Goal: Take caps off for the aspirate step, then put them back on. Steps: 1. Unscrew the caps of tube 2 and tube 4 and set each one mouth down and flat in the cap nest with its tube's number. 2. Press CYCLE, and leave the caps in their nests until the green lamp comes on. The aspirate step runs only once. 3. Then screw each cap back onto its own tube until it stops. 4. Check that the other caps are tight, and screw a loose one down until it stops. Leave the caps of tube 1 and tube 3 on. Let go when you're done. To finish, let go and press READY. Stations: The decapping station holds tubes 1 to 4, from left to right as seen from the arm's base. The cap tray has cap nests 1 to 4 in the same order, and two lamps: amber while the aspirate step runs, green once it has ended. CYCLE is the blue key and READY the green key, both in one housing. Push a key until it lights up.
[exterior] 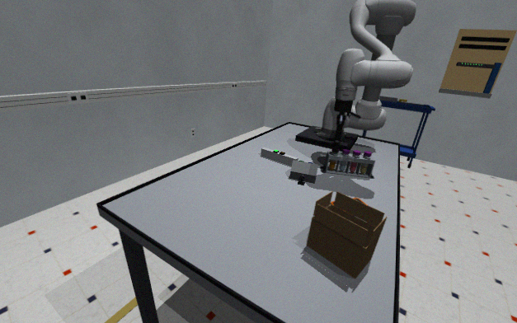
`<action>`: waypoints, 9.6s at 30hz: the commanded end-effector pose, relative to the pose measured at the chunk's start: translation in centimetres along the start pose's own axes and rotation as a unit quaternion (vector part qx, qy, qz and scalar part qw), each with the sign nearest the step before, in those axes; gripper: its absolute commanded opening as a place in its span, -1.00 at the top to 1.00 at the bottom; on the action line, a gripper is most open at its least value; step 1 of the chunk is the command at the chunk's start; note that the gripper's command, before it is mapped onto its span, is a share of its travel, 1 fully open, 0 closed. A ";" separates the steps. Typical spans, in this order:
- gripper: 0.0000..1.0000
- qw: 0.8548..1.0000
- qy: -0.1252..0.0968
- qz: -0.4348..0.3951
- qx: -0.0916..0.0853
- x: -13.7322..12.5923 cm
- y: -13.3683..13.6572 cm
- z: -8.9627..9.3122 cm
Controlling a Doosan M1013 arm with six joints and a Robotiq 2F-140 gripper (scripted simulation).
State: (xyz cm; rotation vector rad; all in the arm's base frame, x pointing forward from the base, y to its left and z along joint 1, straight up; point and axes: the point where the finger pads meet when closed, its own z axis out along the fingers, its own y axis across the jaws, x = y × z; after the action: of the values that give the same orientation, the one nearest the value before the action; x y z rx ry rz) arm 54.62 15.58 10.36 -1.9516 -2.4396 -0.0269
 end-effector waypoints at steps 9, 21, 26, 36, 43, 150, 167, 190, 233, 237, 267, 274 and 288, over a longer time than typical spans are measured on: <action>0.41 0.987 -0.013 0.162 -0.001 0.0 0.0 -0.1; 0.18 0.987 -0.013 0.162 -0.001 0.0 0.0 0.0; 0.18 0.999 -0.013 0.038 0.000 0.0 0.0 0.0; 0.18 0.982 -0.013 -0.187 0.003 0.0 0.0 0.0; 0.18 0.936 -0.012 -0.353 0.006 0.0 0.0 0.0; 0.41 0.936 -0.012 -0.353 0.005 0.0 0.0 0.0; 0.41 1.000 -0.013 -0.010 0.001 0.0 0.0 0.1; 0.18 0.987 -0.013 0.162 -0.001 0.0 0.0 0.1; 0.41 0.950 -0.012 -0.311 0.005 0.0 0.0 0.1; 0.41 0.965 -0.013 -0.263 0.004 0.0 0.0 0.1; 0.18 0.993 -0.013 0.118 -0.001 0.0 0.0 0.2; 0.18 0.993 -0.013 0.118 -0.001 0.0 0.0 0.2; 0.18 0.993 -0.013 0.118 -0.001 0.1 0.1 -3.7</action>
State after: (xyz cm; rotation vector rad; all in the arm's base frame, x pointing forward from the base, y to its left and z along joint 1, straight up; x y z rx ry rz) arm 54.61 15.61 13.19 -2.2408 -2.2052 0.0027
